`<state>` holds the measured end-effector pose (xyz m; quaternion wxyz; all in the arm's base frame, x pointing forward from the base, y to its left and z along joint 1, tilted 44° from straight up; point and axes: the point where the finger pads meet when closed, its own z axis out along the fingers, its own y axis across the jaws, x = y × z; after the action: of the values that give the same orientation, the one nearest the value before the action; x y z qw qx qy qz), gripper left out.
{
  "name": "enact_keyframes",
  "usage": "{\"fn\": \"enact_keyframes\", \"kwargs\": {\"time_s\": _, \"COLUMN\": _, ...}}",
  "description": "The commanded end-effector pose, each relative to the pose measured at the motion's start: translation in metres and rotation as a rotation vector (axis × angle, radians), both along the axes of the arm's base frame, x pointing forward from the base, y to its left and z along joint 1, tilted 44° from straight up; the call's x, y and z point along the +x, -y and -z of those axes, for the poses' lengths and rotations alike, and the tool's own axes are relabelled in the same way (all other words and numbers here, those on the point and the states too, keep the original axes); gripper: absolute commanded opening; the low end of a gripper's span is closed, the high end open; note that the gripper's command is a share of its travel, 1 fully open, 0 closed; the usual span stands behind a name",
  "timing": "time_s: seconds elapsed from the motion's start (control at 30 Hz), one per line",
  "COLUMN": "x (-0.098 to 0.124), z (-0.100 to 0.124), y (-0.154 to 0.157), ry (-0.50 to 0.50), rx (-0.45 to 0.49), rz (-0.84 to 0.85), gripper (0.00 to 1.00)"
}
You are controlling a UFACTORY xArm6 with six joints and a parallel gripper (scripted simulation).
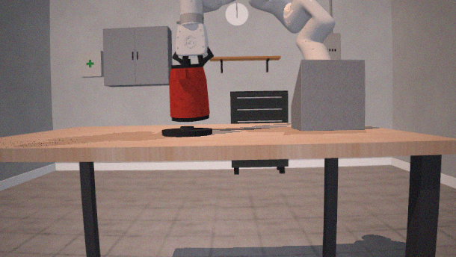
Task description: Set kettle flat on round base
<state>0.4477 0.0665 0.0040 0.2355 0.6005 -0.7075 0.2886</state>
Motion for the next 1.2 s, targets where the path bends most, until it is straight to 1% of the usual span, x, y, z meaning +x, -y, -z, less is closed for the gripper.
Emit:
{"fn": "enact_keyframes", "kwargs": {"time_s": 0.0, "x": 0.003, "z": 0.003, "y": -0.006, "ry": 0.004, "rx": 0.002, "rz": -0.001, "gripper": 0.0}}
{"fn": "enact_keyframes", "kwargs": {"time_s": 0.4, "x": 0.004, "z": 0.013, "y": -0.016, "ry": 0.004, "rx": 0.002, "rz": -0.001, "gripper": 0.0}}
{"fn": "enact_keyframes", "kwargs": {"time_s": 1.17, "x": 0.005, "z": 0.017, "y": -0.02, "ry": 0.004, "rx": 0.002, "rz": -0.001, "gripper": 0.0}}
